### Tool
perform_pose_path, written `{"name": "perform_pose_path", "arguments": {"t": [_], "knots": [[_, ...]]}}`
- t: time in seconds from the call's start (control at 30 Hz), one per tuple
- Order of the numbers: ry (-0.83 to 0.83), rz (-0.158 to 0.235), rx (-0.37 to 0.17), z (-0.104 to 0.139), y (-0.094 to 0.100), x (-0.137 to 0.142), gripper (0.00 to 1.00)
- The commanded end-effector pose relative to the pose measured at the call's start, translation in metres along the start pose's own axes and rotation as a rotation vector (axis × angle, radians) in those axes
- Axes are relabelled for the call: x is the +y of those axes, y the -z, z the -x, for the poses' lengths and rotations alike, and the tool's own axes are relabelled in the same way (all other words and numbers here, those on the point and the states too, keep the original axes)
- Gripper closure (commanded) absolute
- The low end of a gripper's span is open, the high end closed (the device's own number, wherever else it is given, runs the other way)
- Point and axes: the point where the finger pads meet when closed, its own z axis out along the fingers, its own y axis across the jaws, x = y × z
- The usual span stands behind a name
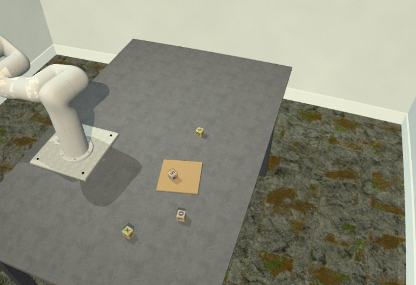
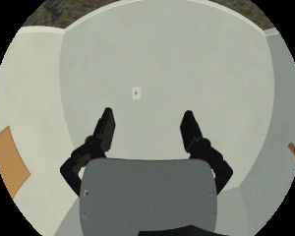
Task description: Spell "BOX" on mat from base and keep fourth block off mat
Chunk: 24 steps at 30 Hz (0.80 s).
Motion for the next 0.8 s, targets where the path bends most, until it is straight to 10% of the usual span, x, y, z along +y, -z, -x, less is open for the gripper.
{"name": "perform_pose_path", "arguments": {"t": [0.0,0.77], "knots": [[0.0,0.0,-0.004,0.002,0.001,0.0,0.0],[-0.018,0.008,-0.047,0.018,0.007,0.005,0.0]]}}
